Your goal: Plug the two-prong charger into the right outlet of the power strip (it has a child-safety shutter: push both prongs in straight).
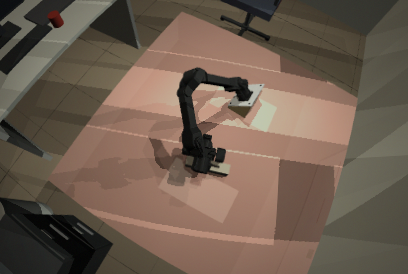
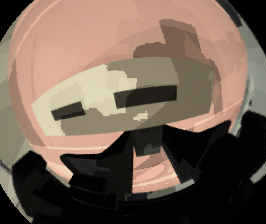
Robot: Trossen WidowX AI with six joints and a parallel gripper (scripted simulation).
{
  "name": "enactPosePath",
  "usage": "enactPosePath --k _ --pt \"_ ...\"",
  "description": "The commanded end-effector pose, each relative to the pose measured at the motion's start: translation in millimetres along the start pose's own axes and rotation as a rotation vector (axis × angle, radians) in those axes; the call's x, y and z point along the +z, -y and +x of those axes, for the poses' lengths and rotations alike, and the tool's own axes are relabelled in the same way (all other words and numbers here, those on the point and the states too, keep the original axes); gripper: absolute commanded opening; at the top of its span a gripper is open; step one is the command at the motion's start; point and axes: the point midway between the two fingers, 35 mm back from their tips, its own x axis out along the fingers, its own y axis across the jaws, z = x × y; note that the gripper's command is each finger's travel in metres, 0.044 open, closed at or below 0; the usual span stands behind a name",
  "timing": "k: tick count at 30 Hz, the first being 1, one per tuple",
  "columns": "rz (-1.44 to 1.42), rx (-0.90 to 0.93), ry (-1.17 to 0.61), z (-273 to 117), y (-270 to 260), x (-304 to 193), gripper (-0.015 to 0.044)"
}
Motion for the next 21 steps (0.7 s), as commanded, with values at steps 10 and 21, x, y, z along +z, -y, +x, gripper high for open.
enactPosePath --k 10,21 --pt "0.015 0.001 0.019 -1.7 -0.8 3.4 0.0000" --pt "0.004 0.000 0.004 0.1 -0.1 -0.2 0.0000"
